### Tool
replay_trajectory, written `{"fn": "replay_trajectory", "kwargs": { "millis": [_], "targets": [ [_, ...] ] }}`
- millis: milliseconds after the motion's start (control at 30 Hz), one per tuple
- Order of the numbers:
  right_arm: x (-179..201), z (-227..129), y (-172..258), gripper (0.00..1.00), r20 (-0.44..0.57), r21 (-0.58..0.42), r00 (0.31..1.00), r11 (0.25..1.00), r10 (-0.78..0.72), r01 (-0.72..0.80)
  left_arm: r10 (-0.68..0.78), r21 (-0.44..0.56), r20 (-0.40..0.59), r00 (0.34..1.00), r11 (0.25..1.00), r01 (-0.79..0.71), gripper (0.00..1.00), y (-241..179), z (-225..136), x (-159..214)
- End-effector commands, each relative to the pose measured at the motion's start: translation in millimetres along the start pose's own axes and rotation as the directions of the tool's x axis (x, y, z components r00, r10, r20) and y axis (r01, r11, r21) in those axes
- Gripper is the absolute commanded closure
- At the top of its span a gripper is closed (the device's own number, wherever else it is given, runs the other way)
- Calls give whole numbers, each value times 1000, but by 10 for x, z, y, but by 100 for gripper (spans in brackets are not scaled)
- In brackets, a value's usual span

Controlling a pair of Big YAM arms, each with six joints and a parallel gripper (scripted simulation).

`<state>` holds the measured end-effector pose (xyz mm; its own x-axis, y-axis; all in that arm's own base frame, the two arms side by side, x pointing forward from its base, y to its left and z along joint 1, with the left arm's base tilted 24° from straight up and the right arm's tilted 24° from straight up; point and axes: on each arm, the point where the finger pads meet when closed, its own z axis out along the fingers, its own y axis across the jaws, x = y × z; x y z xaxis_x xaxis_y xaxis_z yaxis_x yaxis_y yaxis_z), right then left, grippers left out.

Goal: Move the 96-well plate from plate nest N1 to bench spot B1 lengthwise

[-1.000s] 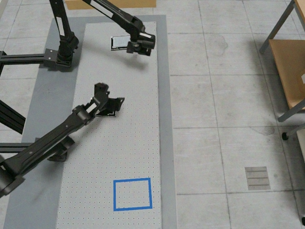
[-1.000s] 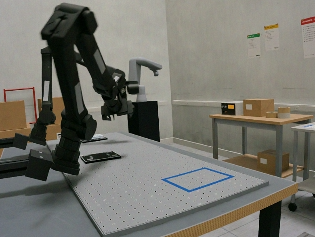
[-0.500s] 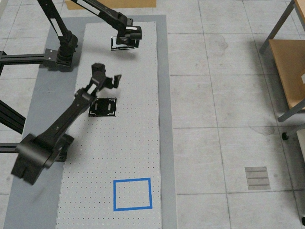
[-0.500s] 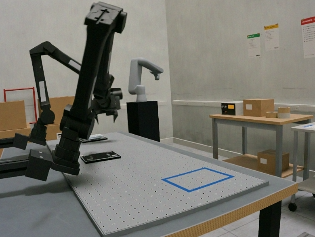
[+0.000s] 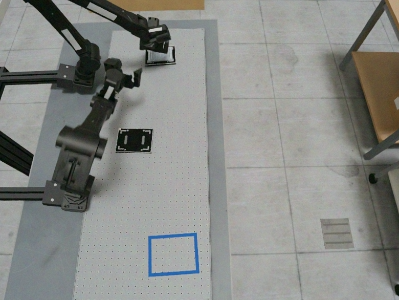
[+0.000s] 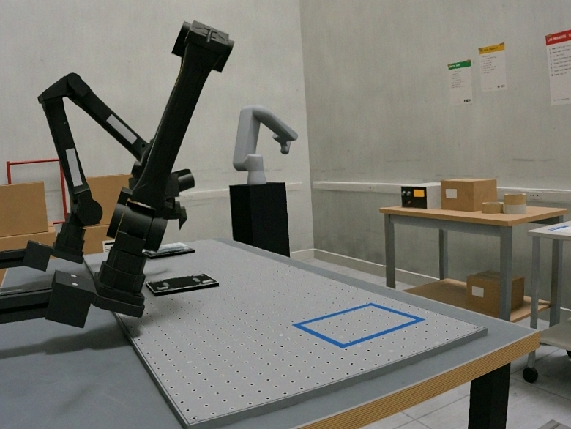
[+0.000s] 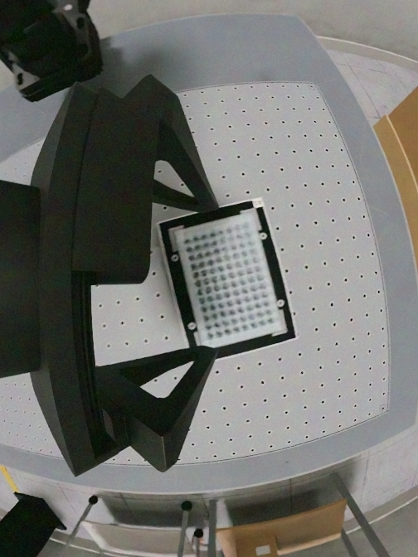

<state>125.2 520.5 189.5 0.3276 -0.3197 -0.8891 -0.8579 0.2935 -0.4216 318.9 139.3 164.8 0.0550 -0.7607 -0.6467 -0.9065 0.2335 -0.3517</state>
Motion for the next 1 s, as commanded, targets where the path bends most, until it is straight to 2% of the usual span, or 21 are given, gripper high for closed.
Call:
{"fn": "replay_trajectory", "kwargs": {
  "millis": [0, 67, 200, 333, 400, 500, 700, 900, 967],
  "targets": [
    [-482, 387, 197, 0, 134, 17, 990, 998, 50, -52, -3, 53, 34, 999, 999, 1, 0, 3, 60, -189],
    [-482, 387, 197, 0, 134, 17, 990, 998, 50, -52, 8, 52, 35, 999, 999, -10, 0, 6, 61, -191],
    [-375, 501, 77, 0, 91, 19, 996, 1000, -18, 16, 127, 66, 34, 991, 989, -129, 0, -28, 55, -241],
    [-317, 726, -15, 0, 50, -42, 995, 995, -86, 88, 287, 105, 2, 958, 953, -286, 0, -33, 81, -246],
    [-317, 726, -15, 0, 50, -42, 995, 995, -86, 88, 287, 105, 2, 958, 953, -286, 0, -33, 81, -246],
    [-297, 886, -75, 0, 33, -101, 991, 986, -129, 132, 392, 149, -15, 920, 910, -386, 0, -108, 63, -315],
    [-262, 1134, -213, 0, 18, -214, 982, 959, -186, 185, 541, 204, -85, 837, 832, -516, 0, -89, 170, -228],
    [-228, 1307, -375, 0, 16, -317, 975, 924, -220, 214, 694, 295, -112, 711, 707, -643, 0, -89, 213, -208],
    [-228, 1307, -375, 0, 16, -317, 975, 924, -220, 214, 694, 295, -112, 711, 707, -643, 0, -89, 213, -208]
  ]
}}
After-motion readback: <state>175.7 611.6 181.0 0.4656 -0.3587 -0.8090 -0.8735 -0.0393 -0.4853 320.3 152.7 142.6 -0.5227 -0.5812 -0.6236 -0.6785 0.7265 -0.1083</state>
